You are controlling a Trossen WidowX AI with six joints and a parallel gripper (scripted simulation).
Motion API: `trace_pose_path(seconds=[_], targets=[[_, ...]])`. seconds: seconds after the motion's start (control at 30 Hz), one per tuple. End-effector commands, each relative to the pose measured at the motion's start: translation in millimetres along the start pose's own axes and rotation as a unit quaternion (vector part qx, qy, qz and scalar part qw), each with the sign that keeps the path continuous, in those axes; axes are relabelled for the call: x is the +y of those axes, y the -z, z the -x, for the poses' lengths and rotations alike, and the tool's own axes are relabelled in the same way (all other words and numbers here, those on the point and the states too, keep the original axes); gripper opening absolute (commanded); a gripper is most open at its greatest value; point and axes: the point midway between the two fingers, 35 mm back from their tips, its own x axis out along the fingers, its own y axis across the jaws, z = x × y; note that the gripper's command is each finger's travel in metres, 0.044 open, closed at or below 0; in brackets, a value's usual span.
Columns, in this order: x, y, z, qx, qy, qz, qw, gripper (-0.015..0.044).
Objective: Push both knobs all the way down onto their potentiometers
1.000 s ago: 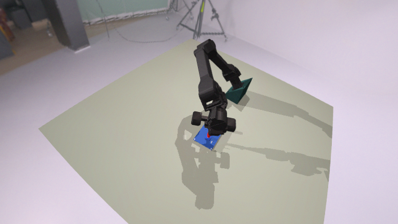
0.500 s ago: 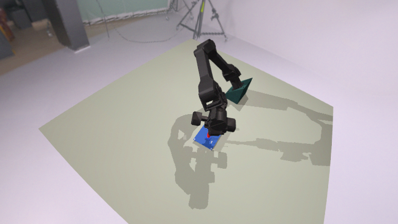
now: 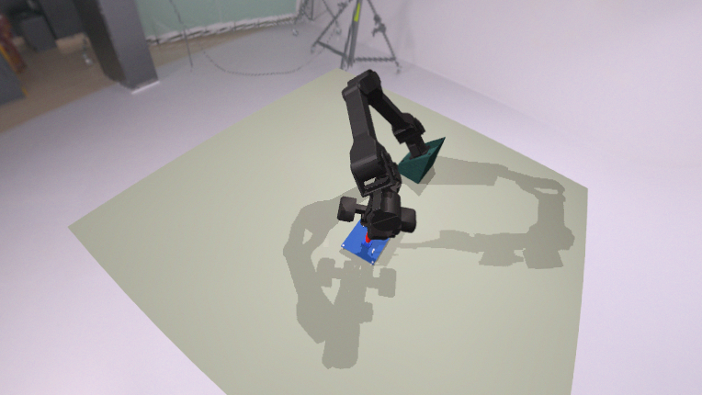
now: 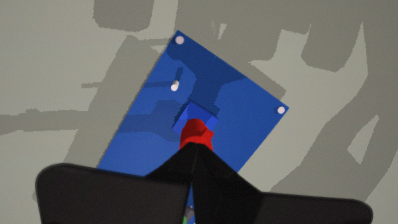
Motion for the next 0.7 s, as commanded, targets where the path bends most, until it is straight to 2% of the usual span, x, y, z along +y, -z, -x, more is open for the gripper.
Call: trace_pose_path(seconds=[0.0, 0.33, 0.67], targets=[[-2, 0, 0, 0.006, -0.002, -0.007, 1.000, 0.0000], [-2, 0, 16, 0.007, -0.002, -0.007, 1.000, 0.0000], [2, 6, 13, 0.007, -0.002, -0.002, 1.000, 0.0262]])
